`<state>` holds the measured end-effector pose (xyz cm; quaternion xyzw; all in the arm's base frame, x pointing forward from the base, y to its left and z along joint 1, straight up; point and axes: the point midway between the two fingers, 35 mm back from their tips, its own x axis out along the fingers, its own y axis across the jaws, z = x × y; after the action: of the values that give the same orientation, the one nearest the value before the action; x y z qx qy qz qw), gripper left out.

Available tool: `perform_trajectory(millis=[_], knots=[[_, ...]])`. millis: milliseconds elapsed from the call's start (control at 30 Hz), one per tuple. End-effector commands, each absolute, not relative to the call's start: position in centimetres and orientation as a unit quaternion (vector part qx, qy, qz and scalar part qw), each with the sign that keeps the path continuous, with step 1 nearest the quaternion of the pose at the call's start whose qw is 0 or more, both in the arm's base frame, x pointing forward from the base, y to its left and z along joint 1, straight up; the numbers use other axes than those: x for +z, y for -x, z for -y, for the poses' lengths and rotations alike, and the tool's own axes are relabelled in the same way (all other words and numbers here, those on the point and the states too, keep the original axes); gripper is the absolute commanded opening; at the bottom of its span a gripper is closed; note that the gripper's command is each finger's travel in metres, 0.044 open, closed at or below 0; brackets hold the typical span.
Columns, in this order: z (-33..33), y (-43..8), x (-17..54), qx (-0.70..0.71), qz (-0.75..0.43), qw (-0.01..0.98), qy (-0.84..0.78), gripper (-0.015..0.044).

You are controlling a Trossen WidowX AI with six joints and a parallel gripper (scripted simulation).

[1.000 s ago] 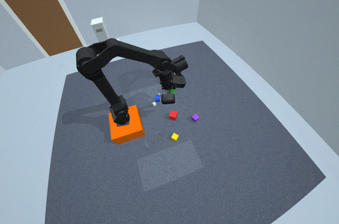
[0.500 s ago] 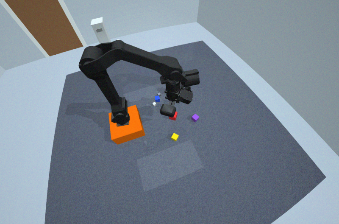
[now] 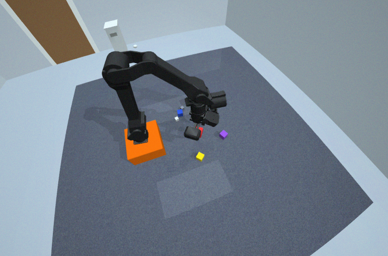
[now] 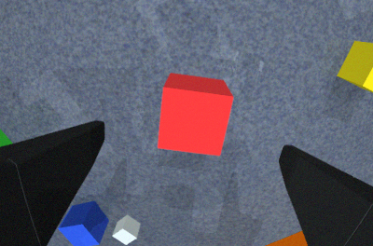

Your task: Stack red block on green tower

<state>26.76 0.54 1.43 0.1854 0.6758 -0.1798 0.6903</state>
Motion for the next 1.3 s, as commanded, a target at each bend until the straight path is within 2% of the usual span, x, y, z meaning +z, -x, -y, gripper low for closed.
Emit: perform_trajectory(millis=[0,1267], knots=[[-0.5,-26.9,1.1,-0.181,-0.674,0.693,-0.184,0.044],[-0.5,-27.0,-3.3,-0.181,-0.674,0.692,-0.184,0.044]])
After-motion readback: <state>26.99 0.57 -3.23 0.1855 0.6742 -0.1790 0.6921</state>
